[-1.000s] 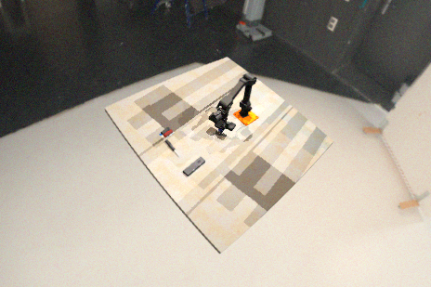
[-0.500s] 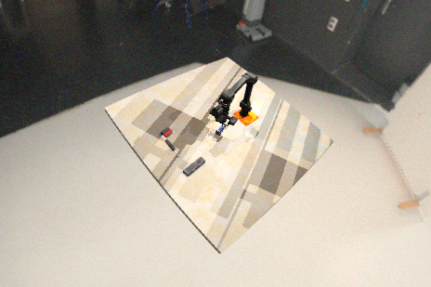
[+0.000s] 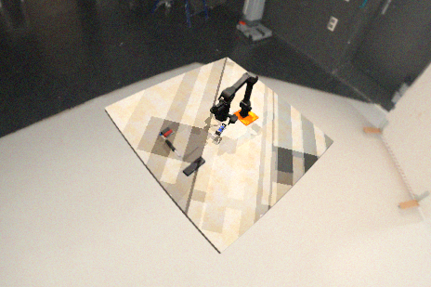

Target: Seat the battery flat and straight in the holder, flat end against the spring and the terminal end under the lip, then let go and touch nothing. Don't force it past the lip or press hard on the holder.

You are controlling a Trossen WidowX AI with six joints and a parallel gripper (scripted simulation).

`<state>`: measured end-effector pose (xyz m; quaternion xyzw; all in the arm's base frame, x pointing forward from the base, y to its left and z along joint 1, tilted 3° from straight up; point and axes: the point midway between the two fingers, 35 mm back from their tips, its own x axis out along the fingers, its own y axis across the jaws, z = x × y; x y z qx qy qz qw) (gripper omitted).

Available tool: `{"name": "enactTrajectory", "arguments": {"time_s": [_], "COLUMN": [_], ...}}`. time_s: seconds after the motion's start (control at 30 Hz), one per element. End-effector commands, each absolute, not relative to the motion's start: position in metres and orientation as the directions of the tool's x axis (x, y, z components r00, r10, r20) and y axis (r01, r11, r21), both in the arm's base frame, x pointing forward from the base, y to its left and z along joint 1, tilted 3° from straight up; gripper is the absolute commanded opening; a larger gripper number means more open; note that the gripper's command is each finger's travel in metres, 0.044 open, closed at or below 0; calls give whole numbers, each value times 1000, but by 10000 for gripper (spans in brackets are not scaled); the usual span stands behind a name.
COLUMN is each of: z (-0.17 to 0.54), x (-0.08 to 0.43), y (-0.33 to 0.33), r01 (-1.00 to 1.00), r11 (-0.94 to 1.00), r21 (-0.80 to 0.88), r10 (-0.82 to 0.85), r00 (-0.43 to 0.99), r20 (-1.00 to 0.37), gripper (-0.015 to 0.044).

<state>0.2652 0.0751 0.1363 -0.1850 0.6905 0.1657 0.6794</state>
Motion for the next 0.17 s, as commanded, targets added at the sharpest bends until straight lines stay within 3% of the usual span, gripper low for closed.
{"name": "enactTrajectory", "arguments": {"time_s": [0.0,0.13], "z": [137,137], "x": [265,265], "y": [75,75], "r01": [-478,-478], "r11": [878,878], "r21": [-21,-21], "r10": [-29,-29], "r00": [-10,-10], "r20": [-1000,-1000], "gripper": [440,440]}}
